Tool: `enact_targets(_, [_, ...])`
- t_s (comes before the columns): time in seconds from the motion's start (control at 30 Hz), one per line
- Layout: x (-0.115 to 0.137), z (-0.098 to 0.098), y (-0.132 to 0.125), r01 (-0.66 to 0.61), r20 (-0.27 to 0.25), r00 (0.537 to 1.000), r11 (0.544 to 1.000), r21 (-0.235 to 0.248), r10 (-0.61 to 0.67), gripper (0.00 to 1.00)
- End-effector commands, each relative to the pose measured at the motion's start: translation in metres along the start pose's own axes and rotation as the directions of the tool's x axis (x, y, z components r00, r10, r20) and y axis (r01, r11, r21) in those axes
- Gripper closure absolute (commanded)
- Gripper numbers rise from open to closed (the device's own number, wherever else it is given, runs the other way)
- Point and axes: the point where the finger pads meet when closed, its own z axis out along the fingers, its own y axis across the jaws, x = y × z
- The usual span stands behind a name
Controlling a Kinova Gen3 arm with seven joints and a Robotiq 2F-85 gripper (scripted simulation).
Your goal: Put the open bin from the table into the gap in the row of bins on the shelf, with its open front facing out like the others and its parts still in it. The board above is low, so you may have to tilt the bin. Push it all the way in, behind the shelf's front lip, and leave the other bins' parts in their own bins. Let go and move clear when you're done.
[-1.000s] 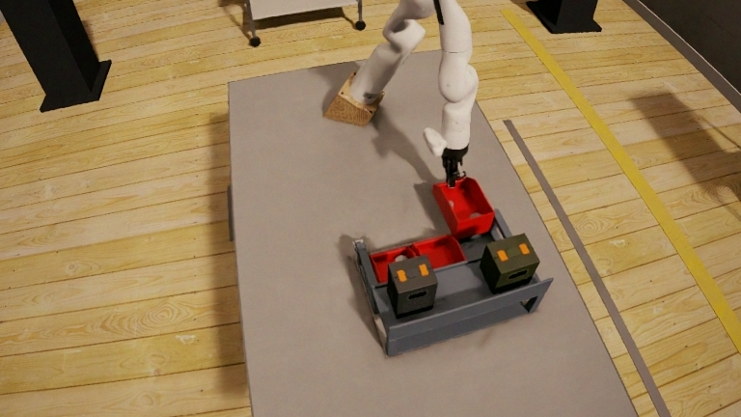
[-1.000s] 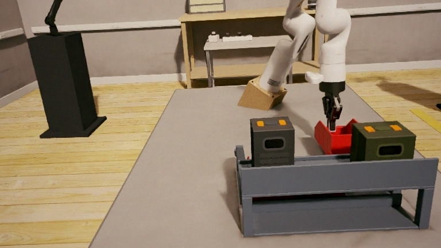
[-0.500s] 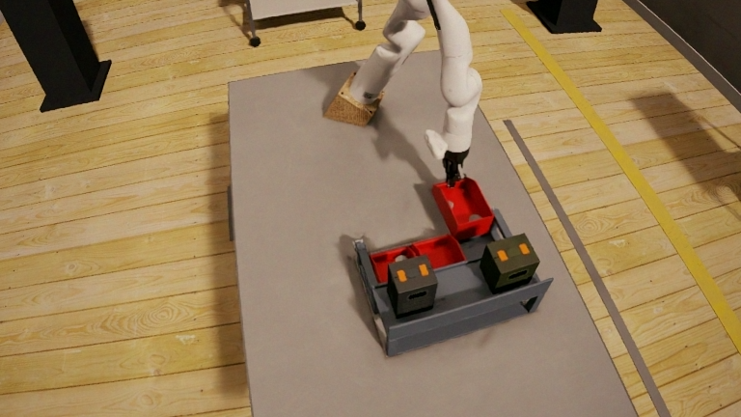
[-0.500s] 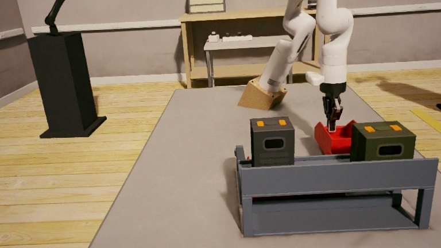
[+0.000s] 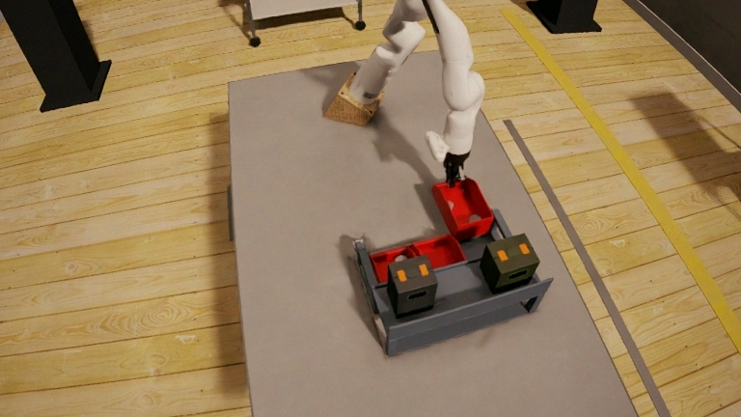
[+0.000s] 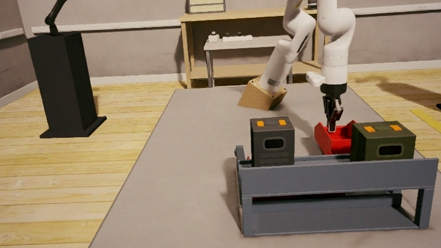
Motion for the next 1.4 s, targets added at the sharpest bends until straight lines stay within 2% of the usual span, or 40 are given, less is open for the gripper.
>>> enact_targets(0.0, [0.000,0.000,-0.001,-0.001,0.000,1.000,1.000,0.001,0.001,0.90])
enact_targets(0.23, [0.000,0.000,-0.010,-0.001,0.000,1.000,1.000,0.001,0.001,0.90])
enact_targets(0.63, [0.000,0.000,-0.010,-0.001,0.000,1.000,1.000,0.001,0.001,0.90])
enact_targets(0.8, [0.000,0.000,-0.020,-0.001,0.000,1.000,1.000,0.001,0.001,0.90])
enact_targets(1.2, [0.000,0.000,-0.020,-0.001,0.000,1.000,1.000,0.001,0.001,0.90])
enact_targets(1.37, [0.000,0.000,-0.030,-0.001,0.000,1.000,1.000,0.001,0.001,0.90])
